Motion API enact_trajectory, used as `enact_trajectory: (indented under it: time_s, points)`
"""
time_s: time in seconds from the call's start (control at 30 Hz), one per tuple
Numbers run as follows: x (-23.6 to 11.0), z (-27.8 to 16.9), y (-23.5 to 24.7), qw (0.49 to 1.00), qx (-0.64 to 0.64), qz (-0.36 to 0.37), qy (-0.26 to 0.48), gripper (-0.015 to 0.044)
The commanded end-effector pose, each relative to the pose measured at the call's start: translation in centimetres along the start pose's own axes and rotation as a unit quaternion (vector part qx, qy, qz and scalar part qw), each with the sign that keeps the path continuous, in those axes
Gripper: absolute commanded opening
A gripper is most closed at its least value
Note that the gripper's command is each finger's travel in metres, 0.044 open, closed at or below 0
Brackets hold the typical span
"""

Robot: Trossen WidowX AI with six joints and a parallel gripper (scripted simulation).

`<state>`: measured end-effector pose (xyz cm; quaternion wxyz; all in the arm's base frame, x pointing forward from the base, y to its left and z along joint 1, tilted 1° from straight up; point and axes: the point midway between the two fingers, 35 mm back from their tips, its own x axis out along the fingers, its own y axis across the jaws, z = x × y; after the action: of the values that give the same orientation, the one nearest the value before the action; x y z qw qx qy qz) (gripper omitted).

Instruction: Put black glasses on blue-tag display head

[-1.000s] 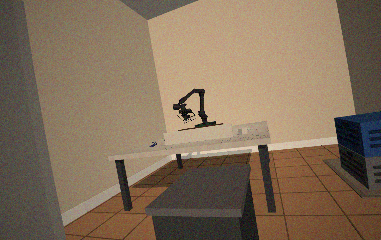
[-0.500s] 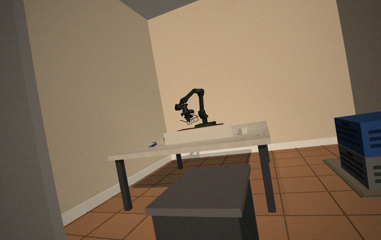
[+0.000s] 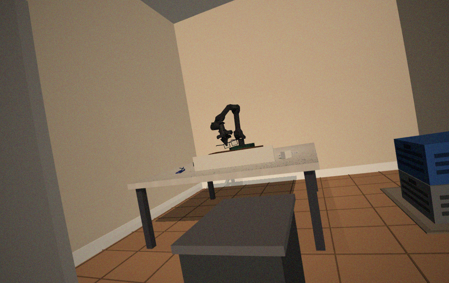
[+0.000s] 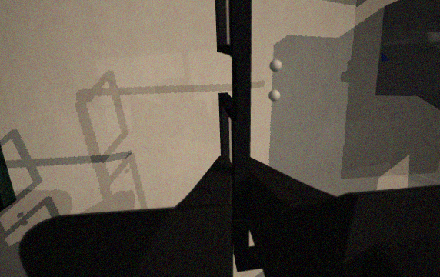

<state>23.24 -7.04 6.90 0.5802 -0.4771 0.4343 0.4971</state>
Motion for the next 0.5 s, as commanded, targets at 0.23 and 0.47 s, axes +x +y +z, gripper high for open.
enact_trajectory:
  time_s: [0.23, 0.47]
  points:
    - [1.5, 2.6, -0.4, 0.998, 0.023, 0.036, 0.055, 0.0000]
    - [2.1, 4.1, -0.5, 0.995, 0.032, 0.044, 0.089, 0.0000]
